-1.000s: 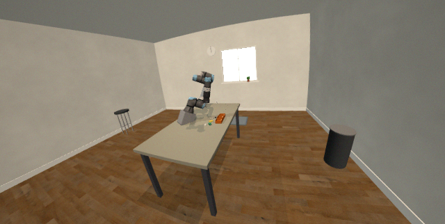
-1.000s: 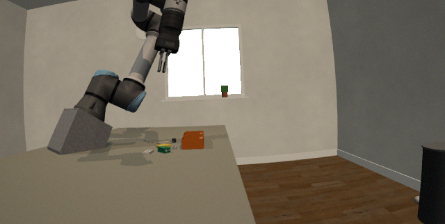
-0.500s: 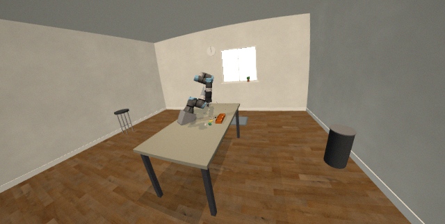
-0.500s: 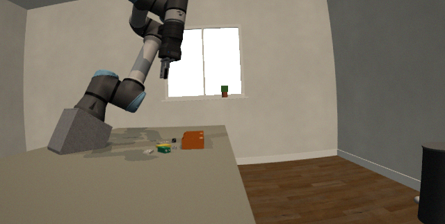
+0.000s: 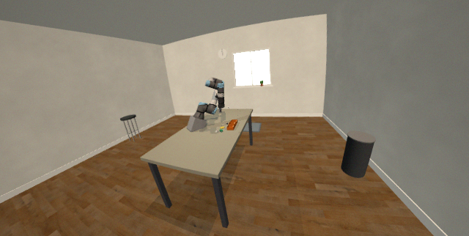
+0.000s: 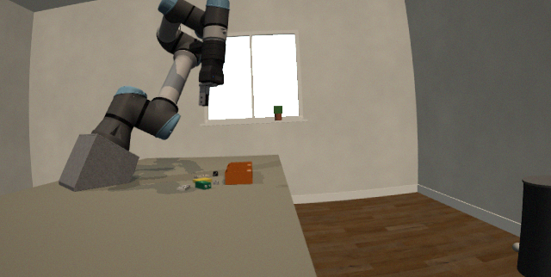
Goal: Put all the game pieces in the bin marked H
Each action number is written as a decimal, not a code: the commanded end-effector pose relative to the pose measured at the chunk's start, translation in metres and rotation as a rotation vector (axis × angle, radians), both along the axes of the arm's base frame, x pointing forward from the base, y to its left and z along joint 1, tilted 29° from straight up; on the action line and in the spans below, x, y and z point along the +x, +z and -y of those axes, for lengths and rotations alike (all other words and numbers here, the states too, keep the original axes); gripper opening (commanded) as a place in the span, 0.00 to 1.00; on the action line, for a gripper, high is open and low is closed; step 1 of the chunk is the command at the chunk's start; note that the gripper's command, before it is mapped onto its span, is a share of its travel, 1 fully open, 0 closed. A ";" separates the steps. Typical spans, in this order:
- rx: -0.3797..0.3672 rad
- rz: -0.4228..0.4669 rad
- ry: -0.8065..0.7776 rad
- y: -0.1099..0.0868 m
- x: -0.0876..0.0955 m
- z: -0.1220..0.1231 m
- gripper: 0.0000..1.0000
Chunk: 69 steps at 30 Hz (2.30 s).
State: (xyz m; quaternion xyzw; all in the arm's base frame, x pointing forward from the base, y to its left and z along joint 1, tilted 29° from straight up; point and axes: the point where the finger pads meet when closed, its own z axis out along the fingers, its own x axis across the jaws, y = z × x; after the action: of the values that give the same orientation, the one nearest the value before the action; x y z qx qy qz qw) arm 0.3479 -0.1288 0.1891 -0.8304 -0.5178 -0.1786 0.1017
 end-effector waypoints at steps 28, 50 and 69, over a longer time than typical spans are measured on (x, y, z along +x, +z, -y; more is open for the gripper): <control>-0.045 0.265 0.465 -0.009 -0.025 -0.093 0.31; 0.118 0.034 -0.101 -0.075 0.096 -0.127 0.31; 0.255 -0.207 -0.623 -0.090 0.124 -0.136 0.31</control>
State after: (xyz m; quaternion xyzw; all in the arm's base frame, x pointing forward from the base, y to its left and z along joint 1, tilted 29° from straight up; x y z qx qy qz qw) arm 0.4715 0.0070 0.0983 -0.9275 -0.2585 -0.1916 0.1904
